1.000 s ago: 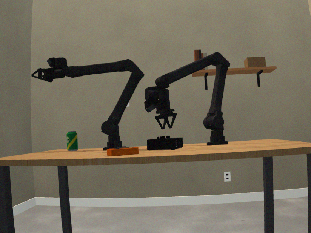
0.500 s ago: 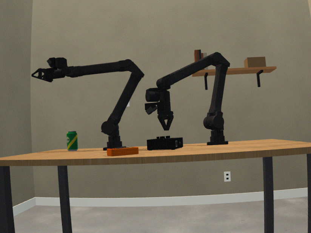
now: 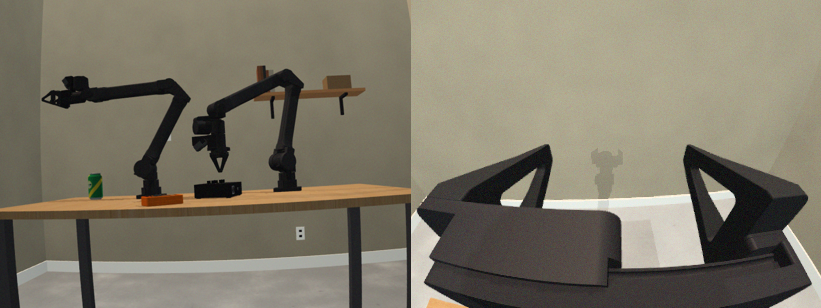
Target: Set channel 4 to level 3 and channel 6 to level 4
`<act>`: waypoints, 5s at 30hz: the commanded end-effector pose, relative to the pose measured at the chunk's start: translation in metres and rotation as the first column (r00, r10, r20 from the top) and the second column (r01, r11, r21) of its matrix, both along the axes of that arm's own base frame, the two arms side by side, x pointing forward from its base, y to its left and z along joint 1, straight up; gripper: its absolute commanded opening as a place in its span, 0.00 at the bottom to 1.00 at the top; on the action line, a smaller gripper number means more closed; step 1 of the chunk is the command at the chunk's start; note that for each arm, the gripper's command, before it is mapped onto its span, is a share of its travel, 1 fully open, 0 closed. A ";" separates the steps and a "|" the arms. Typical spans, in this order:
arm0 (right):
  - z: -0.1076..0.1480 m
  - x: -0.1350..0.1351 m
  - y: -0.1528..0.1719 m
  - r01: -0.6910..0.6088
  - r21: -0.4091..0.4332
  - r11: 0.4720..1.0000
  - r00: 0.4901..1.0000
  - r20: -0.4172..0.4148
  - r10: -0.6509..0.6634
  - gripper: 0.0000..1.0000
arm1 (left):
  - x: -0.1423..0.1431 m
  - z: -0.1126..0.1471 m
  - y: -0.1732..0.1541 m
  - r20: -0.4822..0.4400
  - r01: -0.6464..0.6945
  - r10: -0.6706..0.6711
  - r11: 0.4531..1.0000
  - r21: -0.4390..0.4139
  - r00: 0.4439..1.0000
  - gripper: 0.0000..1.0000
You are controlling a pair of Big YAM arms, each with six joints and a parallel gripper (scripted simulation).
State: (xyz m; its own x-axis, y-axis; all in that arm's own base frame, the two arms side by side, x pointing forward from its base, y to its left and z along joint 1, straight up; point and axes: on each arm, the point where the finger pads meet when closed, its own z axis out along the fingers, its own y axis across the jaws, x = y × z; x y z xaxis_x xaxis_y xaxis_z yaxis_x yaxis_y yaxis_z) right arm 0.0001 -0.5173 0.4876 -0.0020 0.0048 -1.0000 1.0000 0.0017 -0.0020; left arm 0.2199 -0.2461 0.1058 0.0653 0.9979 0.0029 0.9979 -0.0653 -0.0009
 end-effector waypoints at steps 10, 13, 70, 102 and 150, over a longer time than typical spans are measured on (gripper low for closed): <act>0.041 -0.002 -0.005 0.006 -0.055 0.998 1.000 0.009 -0.005 1.00 | 0.014 0.018 -0.016 0.036 0.007 -0.006 0.999 -0.043 0.999 0.00; 0.041 -0.002 -0.005 0.006 -0.055 0.998 1.000 0.009 -0.005 1.00 | 0.014 0.018 -0.016 0.036 0.007 -0.006 0.999 -0.043 0.999 0.00; 0.041 -0.002 -0.005 0.006 -0.055 0.998 1.000 0.009 -0.005 1.00 | 0.010 -0.017 -0.008 0.020 0.002 -0.001 1.000 -0.026 1.000 0.00; 0.041 -0.002 -0.005 0.006 -0.055 0.998 1.000 0.009 -0.005 1.00 | 0.009 -0.018 -0.006 0.016 0.001 -0.001 1.000 -0.022 1.000 0.00; 0.041 -0.002 -0.005 0.006 -0.055 0.998 1.000 0.009 -0.005 1.00 | 0.009 -0.018 -0.006 0.016 0.001 -0.001 1.000 -0.022 1.000 0.00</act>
